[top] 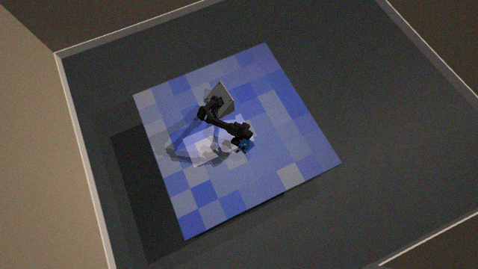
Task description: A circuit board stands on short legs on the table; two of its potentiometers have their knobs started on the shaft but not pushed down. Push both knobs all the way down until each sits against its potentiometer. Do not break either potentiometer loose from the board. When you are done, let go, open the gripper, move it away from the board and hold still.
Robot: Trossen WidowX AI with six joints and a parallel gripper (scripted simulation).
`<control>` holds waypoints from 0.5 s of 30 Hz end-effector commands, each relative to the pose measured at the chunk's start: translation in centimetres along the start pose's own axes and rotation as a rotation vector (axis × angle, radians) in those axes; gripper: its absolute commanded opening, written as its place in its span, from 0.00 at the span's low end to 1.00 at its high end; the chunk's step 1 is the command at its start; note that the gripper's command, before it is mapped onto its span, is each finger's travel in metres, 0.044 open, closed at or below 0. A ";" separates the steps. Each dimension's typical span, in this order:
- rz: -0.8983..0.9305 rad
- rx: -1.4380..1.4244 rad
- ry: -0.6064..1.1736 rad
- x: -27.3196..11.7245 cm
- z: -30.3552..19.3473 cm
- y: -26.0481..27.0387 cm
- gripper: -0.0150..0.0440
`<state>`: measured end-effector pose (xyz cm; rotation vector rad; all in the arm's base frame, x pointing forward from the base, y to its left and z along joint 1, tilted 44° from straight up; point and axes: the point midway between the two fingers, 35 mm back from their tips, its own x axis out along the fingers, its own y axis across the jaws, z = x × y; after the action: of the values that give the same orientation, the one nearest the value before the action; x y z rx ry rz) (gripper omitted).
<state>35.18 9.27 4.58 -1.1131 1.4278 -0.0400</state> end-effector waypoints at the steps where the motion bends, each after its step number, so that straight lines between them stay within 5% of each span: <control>1: 0.002 -0.115 0.000 -0.2 0.4 -0.2 0.25; 15: 0.006 -0.599 0.015 -0.7 1.4 -0.7 0.25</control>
<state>36.28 9.92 5.01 -1.5300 1.4968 0.3449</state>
